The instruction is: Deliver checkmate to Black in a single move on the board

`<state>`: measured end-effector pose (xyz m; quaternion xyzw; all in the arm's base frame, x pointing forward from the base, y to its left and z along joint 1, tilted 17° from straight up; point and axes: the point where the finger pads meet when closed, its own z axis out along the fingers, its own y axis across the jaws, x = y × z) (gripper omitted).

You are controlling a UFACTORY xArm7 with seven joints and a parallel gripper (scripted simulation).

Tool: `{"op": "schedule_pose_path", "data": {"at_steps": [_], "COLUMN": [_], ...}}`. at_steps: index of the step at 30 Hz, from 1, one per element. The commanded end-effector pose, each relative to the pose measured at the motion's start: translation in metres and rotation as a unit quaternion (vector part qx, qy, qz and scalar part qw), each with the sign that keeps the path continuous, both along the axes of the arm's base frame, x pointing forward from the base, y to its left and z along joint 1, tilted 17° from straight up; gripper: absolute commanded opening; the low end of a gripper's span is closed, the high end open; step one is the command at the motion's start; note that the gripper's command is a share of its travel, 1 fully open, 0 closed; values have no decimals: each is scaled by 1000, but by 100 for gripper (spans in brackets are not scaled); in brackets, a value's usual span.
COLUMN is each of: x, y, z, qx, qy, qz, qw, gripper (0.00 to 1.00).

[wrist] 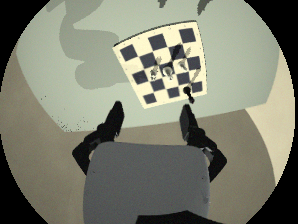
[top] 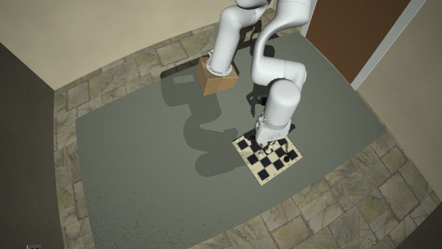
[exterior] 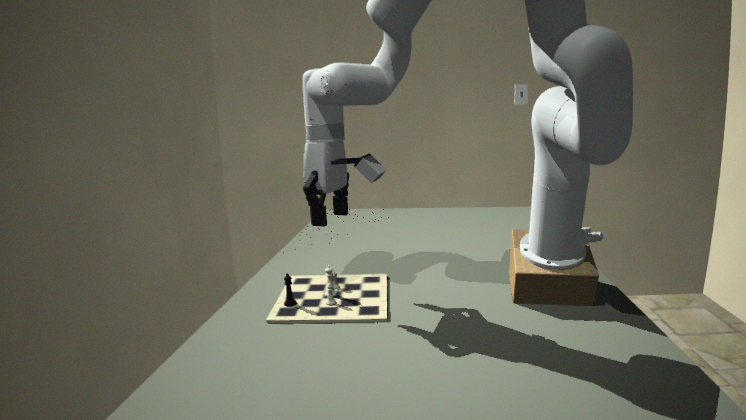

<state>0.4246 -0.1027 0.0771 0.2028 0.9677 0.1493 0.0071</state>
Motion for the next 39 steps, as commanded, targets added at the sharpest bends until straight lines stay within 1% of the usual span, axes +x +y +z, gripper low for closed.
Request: {"op": "schedule_pose_path", "data": {"at_steps": [1, 3, 5, 7, 9, 13, 18, 20, 21, 23, 25, 31, 32, 35, 39], "x": [1, 1, 2, 2, 2, 3, 4, 4, 4, 4, 4, 4, 4, 4, 4], "y": [-1, -1, 0, 1, 3, 6, 9, 9, 9, 10, 10, 10, 10, 10, 10], "z": [0, 0, -2, -6, -10, -20, -33, -33, -35, -39, -41, -43, -43, -43, -43], "qx": [2, 2, 5, 10, 16, 25, 38, 38, 43, 47, 50, 57, 57, 53, 53], "qy": [5, 5, 16, 31, 52, 75, 106, 106, 124, 134, 144, 177, 182, 197, 198], "qz": [-23, -23, -58, -110, -177, -258, -365, -365, -425, -458, -494, -603, -620, -667, -667], "qw": [1000, 1000, 998, 993, 983, 963, 924, 924, 896, 878, 856, 776, 761, 717, 716], "gripper": [100, 100, 100, 100, 100, 100, 100, 100, 100, 100, 100, 100, 37, 37, 37]}}
